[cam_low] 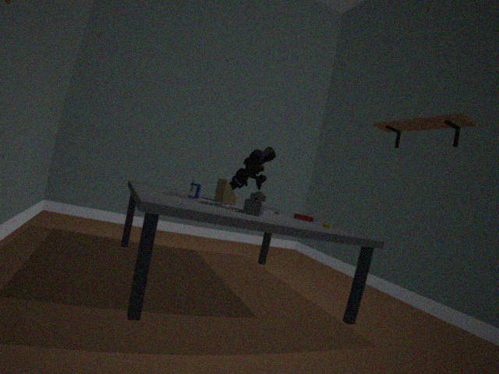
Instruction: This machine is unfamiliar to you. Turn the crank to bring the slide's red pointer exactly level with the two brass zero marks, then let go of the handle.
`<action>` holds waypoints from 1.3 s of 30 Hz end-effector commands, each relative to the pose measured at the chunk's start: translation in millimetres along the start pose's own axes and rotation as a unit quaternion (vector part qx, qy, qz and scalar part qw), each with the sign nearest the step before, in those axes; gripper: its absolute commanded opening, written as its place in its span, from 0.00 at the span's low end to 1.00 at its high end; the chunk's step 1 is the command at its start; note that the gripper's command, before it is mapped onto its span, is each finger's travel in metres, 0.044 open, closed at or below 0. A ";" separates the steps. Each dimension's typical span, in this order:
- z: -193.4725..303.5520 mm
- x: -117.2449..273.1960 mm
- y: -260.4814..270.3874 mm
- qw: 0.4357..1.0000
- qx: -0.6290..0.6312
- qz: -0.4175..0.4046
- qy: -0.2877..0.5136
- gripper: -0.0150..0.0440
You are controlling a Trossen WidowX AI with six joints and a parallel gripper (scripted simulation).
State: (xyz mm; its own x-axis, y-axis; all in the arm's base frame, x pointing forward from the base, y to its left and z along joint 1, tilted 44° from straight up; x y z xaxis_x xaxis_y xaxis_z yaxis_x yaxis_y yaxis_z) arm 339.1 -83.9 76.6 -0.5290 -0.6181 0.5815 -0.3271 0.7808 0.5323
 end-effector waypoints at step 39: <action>-26.4 75.0 153.9 0.949 -0.253 0.190 0.003 1.00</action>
State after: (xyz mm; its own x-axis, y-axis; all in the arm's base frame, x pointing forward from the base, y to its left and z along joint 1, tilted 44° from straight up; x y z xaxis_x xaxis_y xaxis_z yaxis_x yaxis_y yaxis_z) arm 281.0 -20.4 212.2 -0.5216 -0.3384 0.7832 0.2406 0.8224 0.5155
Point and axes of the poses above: the point midway between the two fingers, 35 mm back from their tips, its own x axis back along the fingers, its own y axis across the jaws, z = x × y, the point moved 10 cm from there along x, back along the fingers, and after that the axes turned 11 degrees about x, right-handed, at the moved point
